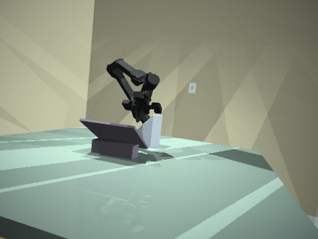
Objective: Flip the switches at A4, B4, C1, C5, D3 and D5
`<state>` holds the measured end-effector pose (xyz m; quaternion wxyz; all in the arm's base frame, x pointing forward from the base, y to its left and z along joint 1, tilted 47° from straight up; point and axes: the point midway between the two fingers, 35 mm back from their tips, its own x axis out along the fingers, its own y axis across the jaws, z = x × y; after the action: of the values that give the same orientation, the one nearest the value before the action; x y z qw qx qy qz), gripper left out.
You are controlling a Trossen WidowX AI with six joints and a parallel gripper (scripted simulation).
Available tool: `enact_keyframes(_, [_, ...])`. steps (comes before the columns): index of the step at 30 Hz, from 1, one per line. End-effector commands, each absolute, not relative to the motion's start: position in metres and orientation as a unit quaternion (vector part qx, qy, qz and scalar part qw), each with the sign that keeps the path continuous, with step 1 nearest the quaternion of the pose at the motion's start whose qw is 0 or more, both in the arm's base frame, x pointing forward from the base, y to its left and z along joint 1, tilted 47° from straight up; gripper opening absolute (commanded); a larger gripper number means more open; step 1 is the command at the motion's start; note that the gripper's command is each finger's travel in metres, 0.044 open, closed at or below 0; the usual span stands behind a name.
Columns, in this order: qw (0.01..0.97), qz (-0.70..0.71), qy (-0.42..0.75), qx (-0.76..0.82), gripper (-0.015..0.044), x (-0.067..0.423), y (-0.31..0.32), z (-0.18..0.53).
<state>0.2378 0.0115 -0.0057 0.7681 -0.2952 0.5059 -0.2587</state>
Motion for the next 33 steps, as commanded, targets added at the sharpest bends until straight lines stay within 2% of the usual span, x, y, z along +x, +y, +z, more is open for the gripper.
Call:
enact_keyframes(1, [0.762, -0.262, 0.51, -0.299, 0.0, 0.224, 0.015, -0.022])
enact_keyframes(9, [0.769, -0.259, 0.5, -0.303, 0.0, 0.234, -0.01, -0.043])
enact_keyframes(33, [0.769, -0.259, 0.499, -0.304, 0.0, 0.243, -0.028, -0.058])
